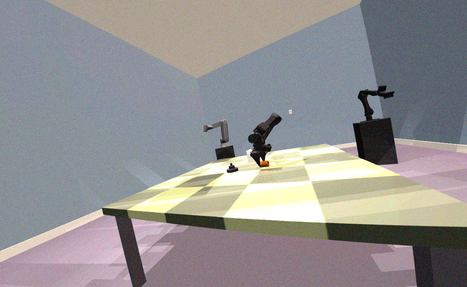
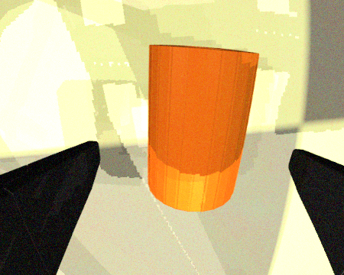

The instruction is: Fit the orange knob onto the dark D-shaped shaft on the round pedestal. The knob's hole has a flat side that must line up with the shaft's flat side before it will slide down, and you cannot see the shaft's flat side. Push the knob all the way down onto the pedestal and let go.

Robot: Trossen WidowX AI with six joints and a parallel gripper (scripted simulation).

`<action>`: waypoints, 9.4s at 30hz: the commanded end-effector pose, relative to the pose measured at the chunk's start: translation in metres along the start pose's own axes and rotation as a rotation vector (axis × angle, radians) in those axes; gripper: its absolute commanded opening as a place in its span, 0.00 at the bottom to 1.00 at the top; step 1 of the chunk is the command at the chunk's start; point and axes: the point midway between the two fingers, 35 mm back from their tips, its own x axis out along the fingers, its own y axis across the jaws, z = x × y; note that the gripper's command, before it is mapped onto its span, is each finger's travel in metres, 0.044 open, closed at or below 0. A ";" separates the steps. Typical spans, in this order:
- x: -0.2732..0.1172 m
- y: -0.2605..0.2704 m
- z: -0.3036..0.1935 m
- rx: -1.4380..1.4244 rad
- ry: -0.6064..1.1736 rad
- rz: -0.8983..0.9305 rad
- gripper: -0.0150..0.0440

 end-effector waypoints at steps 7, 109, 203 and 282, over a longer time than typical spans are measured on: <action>0.011 0.002 0.000 0.008 -0.004 0.004 0.91; -0.010 0.003 0.069 -0.009 1.047 -0.005 0.56; -0.104 0.003 0.078 1.338 0.000 0.005 1.00; 0.011 0.004 0.079 1.336 -0.005 0.008 0.44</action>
